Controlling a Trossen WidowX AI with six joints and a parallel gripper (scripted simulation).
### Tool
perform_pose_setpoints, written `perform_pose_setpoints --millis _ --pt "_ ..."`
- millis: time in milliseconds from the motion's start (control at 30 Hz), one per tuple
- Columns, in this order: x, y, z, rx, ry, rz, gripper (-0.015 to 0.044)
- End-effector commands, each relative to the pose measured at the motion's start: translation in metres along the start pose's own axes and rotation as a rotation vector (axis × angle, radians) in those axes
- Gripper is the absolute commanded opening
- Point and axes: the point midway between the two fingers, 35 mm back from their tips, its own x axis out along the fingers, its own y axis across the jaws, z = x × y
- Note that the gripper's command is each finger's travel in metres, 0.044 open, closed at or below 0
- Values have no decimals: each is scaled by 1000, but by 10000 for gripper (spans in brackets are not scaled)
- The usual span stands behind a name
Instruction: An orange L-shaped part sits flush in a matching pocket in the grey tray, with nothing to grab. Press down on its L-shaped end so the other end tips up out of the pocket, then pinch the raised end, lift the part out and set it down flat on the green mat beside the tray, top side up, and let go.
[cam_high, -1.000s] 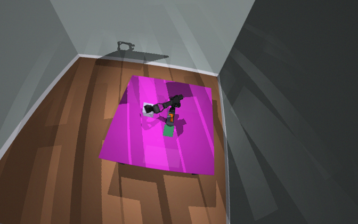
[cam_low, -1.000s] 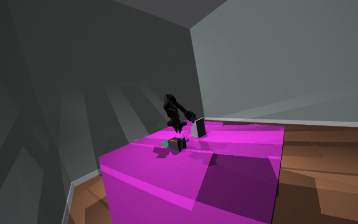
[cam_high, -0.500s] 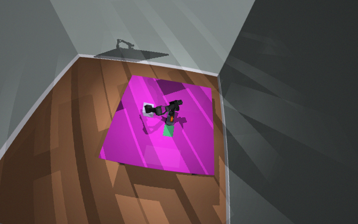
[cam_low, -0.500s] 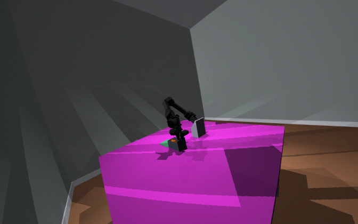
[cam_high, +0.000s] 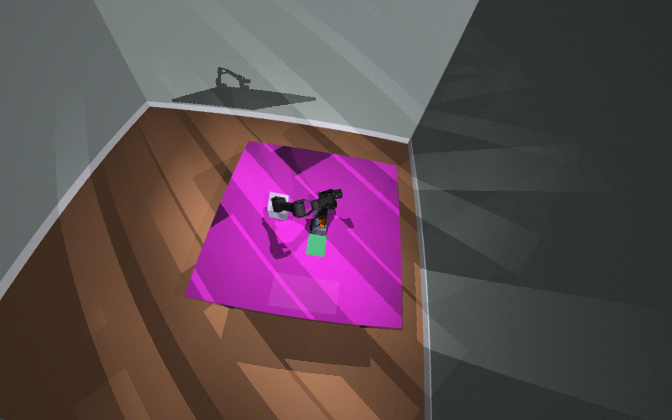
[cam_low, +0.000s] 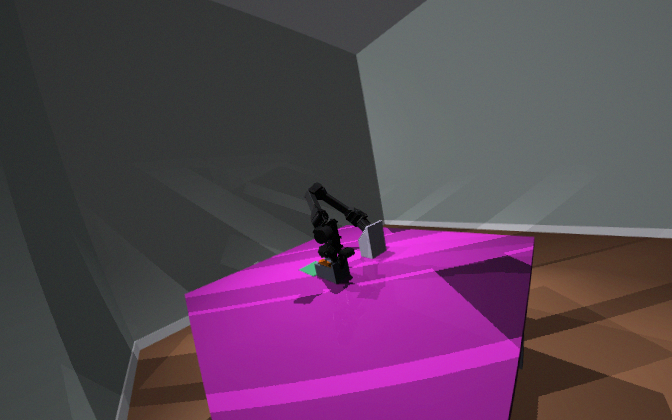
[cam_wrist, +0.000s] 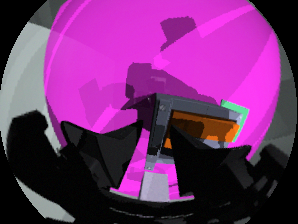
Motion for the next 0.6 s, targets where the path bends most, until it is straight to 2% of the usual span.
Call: perform_pose_setpoints --millis 0,567 --pt "9 -2 -2 -3 6 -9 180" --pt "22 -3 -2 -3 6 -11 180"
